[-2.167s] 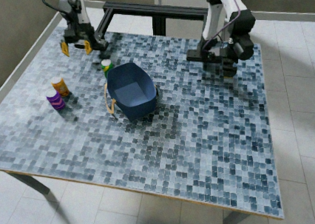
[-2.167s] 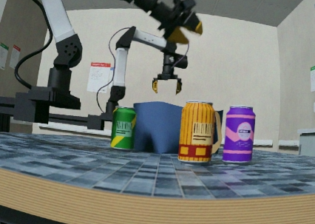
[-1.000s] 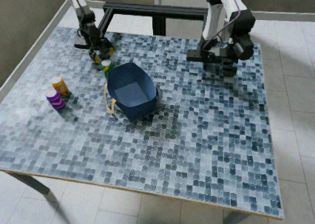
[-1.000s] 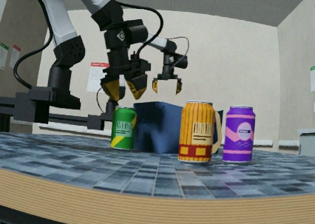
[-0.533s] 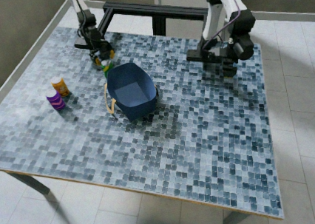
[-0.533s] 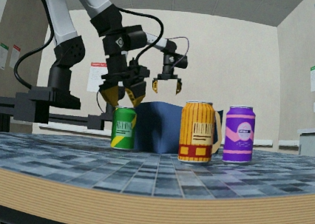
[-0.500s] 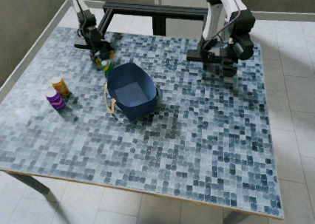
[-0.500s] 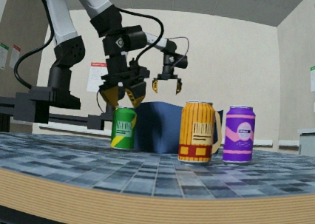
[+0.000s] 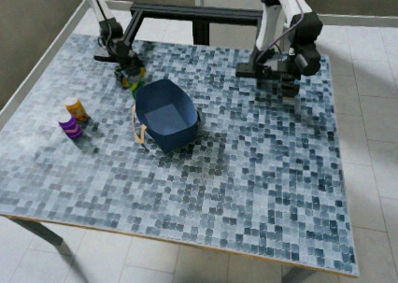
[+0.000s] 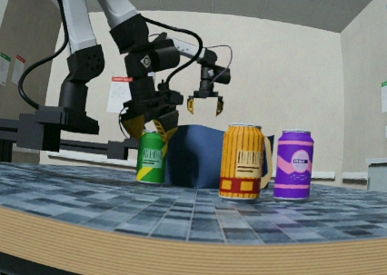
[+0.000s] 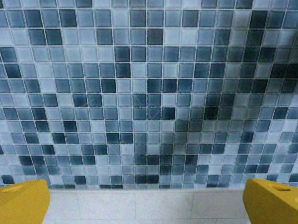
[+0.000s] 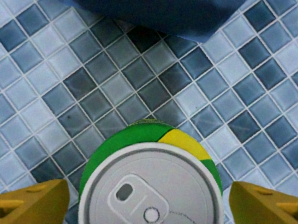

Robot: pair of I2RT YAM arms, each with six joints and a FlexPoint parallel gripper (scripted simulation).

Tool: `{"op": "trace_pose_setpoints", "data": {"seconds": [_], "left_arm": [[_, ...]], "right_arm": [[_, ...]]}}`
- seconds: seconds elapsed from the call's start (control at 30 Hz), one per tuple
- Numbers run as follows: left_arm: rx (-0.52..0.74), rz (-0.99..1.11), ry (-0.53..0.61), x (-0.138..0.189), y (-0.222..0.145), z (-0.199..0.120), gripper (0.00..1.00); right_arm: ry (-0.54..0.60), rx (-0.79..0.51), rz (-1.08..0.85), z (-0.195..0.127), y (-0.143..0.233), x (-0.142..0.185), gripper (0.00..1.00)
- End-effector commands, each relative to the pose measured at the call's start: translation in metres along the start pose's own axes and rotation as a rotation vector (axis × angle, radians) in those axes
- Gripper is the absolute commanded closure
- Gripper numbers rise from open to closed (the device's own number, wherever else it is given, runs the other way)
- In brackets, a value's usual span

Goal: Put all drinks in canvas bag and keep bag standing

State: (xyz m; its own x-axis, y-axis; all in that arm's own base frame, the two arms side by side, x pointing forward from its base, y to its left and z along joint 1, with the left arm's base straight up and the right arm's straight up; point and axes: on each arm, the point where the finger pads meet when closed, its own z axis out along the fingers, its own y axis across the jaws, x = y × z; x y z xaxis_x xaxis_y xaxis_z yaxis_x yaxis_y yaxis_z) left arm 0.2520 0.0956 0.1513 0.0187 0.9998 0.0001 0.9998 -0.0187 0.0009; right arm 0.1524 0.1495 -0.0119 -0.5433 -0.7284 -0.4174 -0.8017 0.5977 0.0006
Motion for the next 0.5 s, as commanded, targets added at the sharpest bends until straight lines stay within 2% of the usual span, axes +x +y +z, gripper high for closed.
{"op": "trace_pose_setpoints", "data": {"seconds": [0.0, 0.47], "left_arm": [[-0.057, -0.006, 0.013, 0.000, 0.005, -0.012, 0.00], [-0.057, -0.006, 0.013, 0.000, 0.005, -0.012, 0.00]], "right_arm": [[-0.049, 0.006, -0.003, 0.005, -0.004, -0.009, 0.16], [-0.053, 0.006, -0.004, 0.023, -0.004, -0.002, 0.16]]}}
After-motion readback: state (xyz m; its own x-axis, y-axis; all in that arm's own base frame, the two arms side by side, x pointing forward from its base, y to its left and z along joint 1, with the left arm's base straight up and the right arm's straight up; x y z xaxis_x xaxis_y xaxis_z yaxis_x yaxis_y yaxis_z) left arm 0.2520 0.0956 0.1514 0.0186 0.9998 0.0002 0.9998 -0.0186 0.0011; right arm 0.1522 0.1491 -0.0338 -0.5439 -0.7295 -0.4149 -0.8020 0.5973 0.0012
